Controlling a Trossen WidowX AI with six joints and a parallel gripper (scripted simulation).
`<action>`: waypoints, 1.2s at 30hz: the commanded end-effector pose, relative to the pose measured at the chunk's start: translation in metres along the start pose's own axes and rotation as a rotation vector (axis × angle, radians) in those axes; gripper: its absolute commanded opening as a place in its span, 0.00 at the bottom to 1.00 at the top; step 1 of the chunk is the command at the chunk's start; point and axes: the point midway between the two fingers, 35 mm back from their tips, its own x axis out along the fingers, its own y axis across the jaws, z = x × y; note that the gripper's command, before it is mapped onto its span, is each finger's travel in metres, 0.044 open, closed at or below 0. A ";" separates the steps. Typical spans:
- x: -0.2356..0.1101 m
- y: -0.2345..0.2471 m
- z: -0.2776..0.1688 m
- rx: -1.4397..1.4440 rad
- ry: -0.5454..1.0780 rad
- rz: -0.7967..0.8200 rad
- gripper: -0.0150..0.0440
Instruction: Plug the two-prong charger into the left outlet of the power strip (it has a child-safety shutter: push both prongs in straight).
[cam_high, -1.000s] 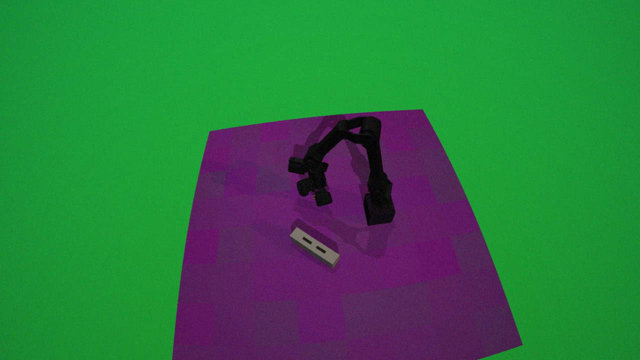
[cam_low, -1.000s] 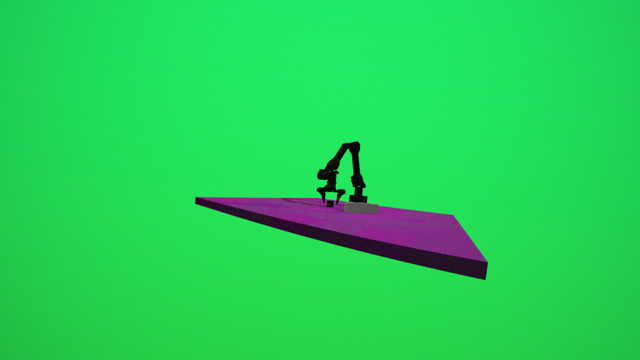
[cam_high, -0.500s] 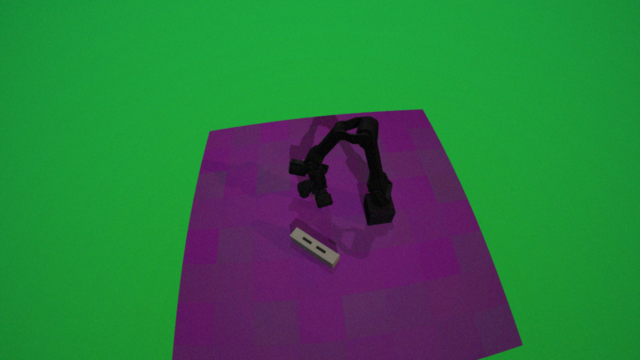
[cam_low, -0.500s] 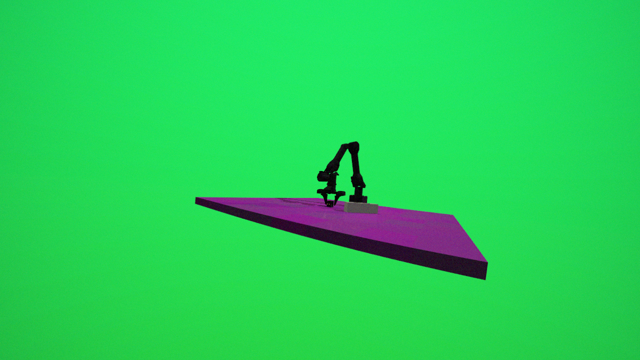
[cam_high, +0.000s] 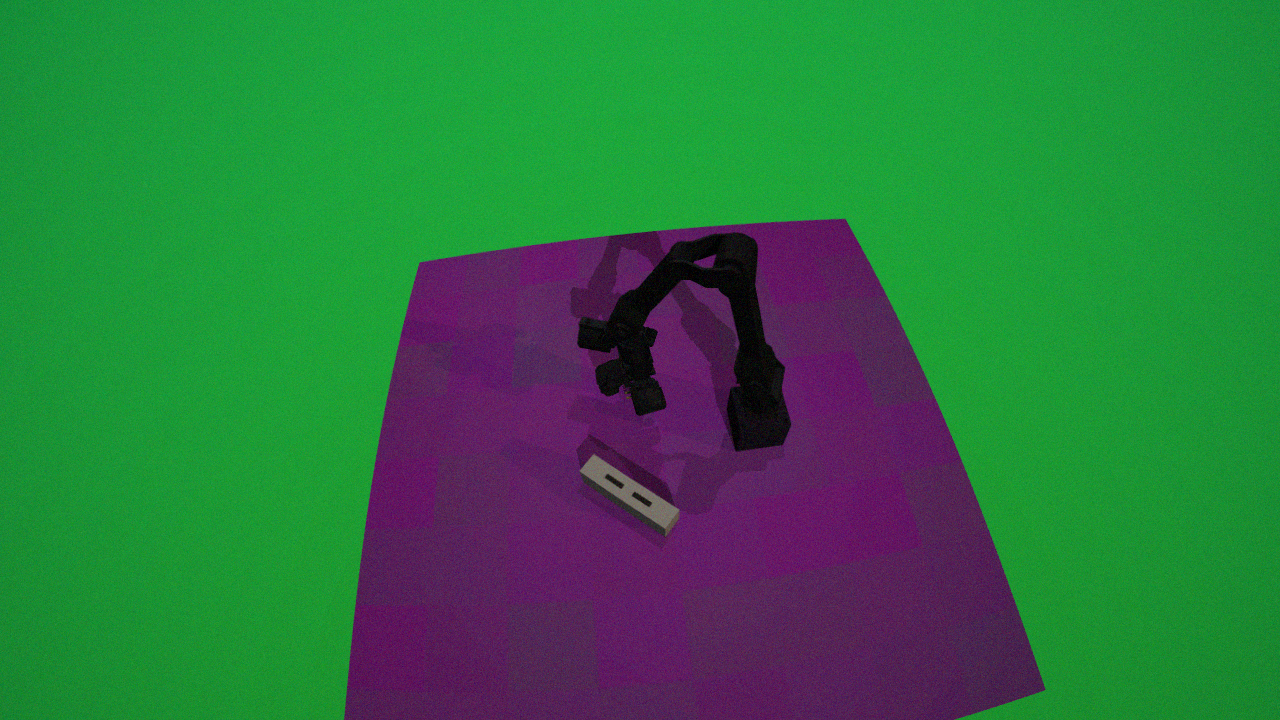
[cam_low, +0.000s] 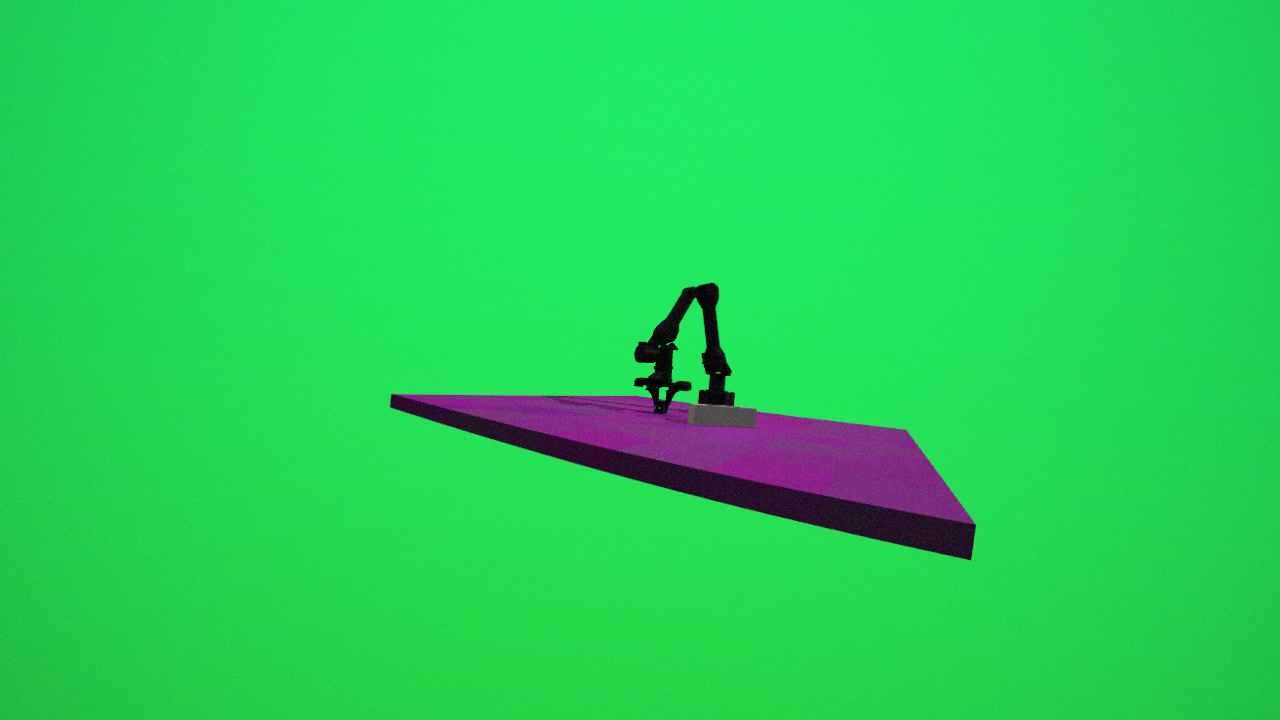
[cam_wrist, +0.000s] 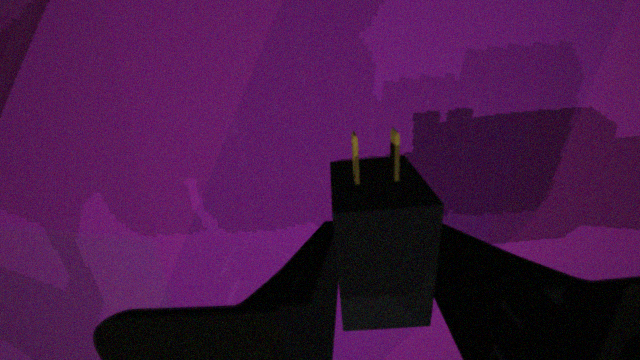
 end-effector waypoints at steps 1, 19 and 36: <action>-0.012 -0.002 0.002 -0.001 -0.010 -0.007 0.25; -0.050 0.008 -0.005 -0.028 -0.006 -0.010 0.25; -0.042 0.040 0.002 -0.139 -0.007 -0.014 0.25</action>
